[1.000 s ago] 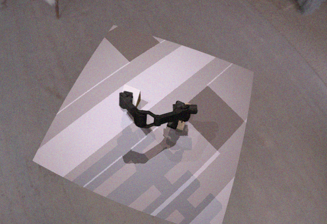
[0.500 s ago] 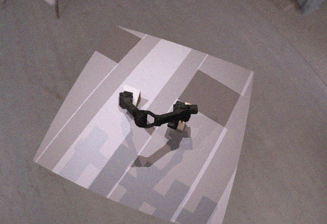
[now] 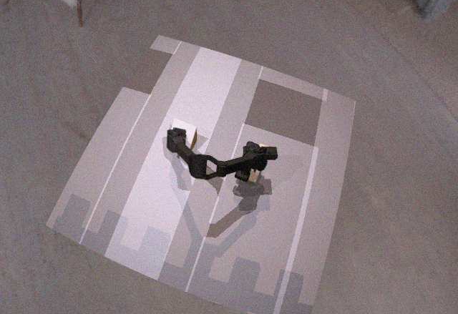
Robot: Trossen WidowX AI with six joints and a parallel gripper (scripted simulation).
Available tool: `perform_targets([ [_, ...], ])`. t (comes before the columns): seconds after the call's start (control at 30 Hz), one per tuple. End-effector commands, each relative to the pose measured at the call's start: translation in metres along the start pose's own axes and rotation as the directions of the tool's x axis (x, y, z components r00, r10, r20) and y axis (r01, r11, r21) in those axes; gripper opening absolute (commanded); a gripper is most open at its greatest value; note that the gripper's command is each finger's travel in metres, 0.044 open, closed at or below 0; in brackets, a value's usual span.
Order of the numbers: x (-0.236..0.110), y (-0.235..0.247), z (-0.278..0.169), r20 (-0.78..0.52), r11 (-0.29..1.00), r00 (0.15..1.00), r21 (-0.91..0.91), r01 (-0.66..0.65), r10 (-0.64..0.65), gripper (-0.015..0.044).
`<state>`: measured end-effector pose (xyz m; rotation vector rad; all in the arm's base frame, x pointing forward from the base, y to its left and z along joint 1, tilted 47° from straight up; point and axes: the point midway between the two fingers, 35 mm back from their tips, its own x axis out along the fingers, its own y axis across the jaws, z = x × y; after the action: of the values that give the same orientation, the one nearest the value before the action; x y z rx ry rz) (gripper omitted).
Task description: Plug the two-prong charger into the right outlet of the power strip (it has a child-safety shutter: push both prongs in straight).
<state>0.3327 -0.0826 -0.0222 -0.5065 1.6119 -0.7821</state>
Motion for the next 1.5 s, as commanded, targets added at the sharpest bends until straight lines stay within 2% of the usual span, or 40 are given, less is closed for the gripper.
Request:
perform_targets([
  [0.0, -0.001, -0.001, 0.008, 0.014, 1.000, 1.000, 0.014, -0.002, 0.002, 0.0000],
  [1.47, 0.000, -0.001, 0.016, 0.015, 1.000, 1.000, 0.015, -0.002, 0.002, 0.0000],
])
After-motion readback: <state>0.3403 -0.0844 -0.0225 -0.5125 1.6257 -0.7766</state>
